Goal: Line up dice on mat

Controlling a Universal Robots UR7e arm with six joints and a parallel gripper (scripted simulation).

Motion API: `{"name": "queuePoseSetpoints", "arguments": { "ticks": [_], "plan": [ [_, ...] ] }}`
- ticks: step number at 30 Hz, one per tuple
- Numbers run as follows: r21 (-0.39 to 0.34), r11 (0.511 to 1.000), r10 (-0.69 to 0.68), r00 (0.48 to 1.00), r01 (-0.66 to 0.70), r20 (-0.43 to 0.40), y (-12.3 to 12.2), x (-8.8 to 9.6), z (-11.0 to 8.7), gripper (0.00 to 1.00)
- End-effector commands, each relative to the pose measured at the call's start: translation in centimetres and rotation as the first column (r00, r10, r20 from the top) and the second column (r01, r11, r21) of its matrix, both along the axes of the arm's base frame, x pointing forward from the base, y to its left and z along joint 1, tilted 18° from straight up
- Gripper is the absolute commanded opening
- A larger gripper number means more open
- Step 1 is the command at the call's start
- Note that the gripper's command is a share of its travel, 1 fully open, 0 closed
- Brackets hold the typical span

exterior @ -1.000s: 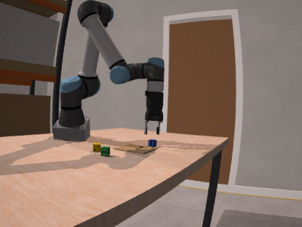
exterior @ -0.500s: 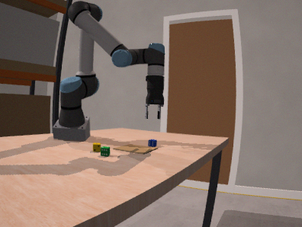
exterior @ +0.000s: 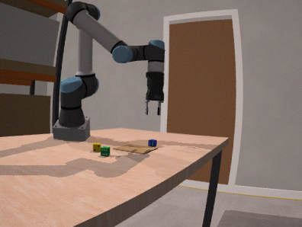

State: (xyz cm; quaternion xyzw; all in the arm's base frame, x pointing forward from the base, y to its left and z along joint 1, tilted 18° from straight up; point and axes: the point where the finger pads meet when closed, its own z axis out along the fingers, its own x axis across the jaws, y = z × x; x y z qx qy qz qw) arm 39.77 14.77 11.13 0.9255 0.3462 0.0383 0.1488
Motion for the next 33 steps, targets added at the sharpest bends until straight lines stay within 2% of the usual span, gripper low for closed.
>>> {"name": "queuePoseSetpoints", "arguments": {
  "ticks": [1, 6, 13, 15, 23, 30, 32, 33],
  "plan": [
    [0.0, 1.0, 0.0, 1.0, 0.0, 0.001, 0.0, 0.0, 0.1, 1.0],
    [0.002, 1.0, -0.002, 1.0, 0.002, -0.001, -0.7, 0.0, 0.2, 1.0],
    [0.01, 1.0, -0.009, 1.0, 0.009, -0.006, -3.7, -0.2, 0.9, 1.0],
    [0.01, 1.0, -0.009, 1.0, 0.009, -0.006, -3.7, -0.2, 0.9, 1.0],
    [0.024, 0.999, -0.023, 1.0, 0.023, -0.011, -9.7, -1.4, 2.3, 1.0],
    [0.033, 0.999, -0.037, 0.999, 0.037, -0.008, -15.8, -3.7, 3.4, 1.0],
    [0.033, 0.999, -0.037, 0.999, 0.037, -0.008, -15.8, -3.7, 3.4, 1.0],
    [0.033, 0.999, -0.039, 0.999, 0.039, -0.007, -16.6, -4.1, 3.5, 1.0]
  ]
}}
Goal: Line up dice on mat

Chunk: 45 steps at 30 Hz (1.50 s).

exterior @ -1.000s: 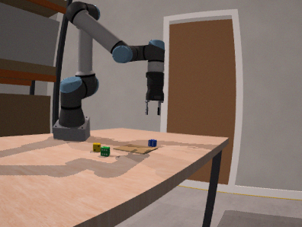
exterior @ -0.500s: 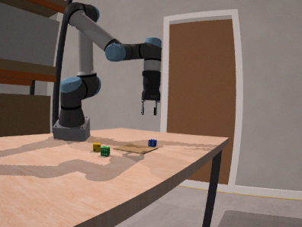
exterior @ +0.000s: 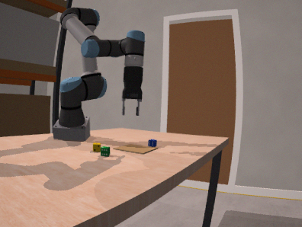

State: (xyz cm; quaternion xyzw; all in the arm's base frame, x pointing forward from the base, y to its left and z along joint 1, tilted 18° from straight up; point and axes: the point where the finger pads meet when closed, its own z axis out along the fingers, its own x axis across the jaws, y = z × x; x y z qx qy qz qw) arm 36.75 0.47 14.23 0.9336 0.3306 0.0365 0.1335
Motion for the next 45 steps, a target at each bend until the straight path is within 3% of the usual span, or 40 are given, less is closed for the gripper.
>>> {"name": "queuePoseSetpoints", "arguments": {
  "ticks": [1, 8, 14, 25, 42, 45],
  "plan": [
    [0.002, 1.0, -0.007, 1.0, 0.007, 0.005, -3.0, -1.5, 0.5, 1.0],
    [-0.003, 1.0, -0.018, 1.0, 0.018, 0.016, -7.6, -4.3, 1.1, 1.0],
    [-0.012, 1.0, -0.024, 0.999, 0.025, 0.024, -10.0, -6.3, 1.2, 1.0],
    [-0.021, 0.999, -0.029, 0.999, 0.029, 0.029, -11.5, -7.7, 1.3, 1.0],
    [-0.022, 0.999, -0.029, 0.999, 0.029, 0.029, -11.6, -7.7, 1.2, 1.0],
    [-0.021, 0.999, -0.029, 0.999, 0.029, 0.028, -12.2, -7.3, -0.5, 1.0]
  ]
}}
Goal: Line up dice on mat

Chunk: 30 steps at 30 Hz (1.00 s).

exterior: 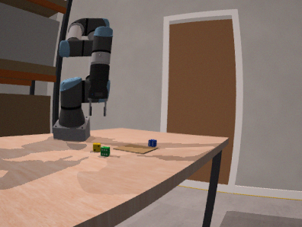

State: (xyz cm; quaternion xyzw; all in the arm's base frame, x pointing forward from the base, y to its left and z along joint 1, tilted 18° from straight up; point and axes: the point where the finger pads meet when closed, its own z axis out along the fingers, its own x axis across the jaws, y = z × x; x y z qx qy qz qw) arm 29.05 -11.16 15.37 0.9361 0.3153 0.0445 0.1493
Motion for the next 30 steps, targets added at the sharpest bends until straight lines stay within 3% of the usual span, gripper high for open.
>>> {"name": "queuePoseSetpoints", "arguments": {
  "ticks": [1, 3, 7, 8, 30],
  "plan": [
    [0.002, 1.0, 0.0, 1.0, 0.0, -0.002, -0.9, 0.5, -2.6, 1.0],
    [0.003, 1.0, 0.0, 1.0, 0.0, -0.002, -1.3, 0.7, -4.0, 1.0],
    [0.003, 1.0, 0.0, 1.0, 0.0, -0.003, -1.4, 0.7, -4.4, 1.0],
    [0.003, 1.0, 0.0, 1.0, 0.0, -0.003, -1.4, 0.7, -4.4, 0.87],
    [0.003, 1.0, 0.0, 1.0, 0.0, -0.003, -1.4, 0.7, -4.4, 0.87]
  ]
}}
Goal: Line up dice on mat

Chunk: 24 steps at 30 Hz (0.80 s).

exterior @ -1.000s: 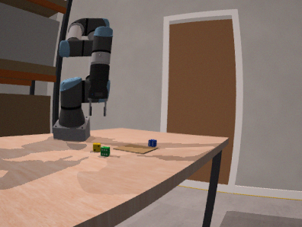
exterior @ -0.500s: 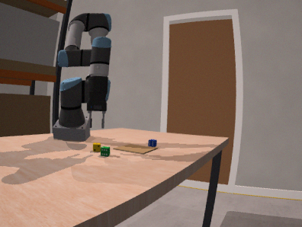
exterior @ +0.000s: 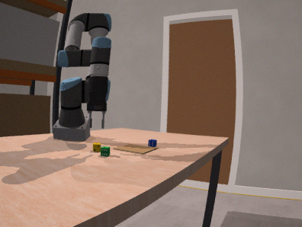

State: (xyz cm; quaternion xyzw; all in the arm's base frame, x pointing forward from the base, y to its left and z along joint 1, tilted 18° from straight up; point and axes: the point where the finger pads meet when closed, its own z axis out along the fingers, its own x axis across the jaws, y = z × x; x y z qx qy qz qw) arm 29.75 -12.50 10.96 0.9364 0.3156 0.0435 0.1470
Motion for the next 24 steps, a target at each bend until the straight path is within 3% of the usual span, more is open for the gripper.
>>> {"name": "queuePoseSetpoints", "arguments": {
  "ticks": [1, 24],
  "plan": [
    [-0.001, 1.0, 0.0, 1.0, 0.0, 0.001, -0.02, 0.02, 0.03, 0.87],
    [-0.001, 1.0, 0.0, 1.0, 0.0, 0.001, -0.13, 0.1, -0.38, 0.87]
  ]
}}
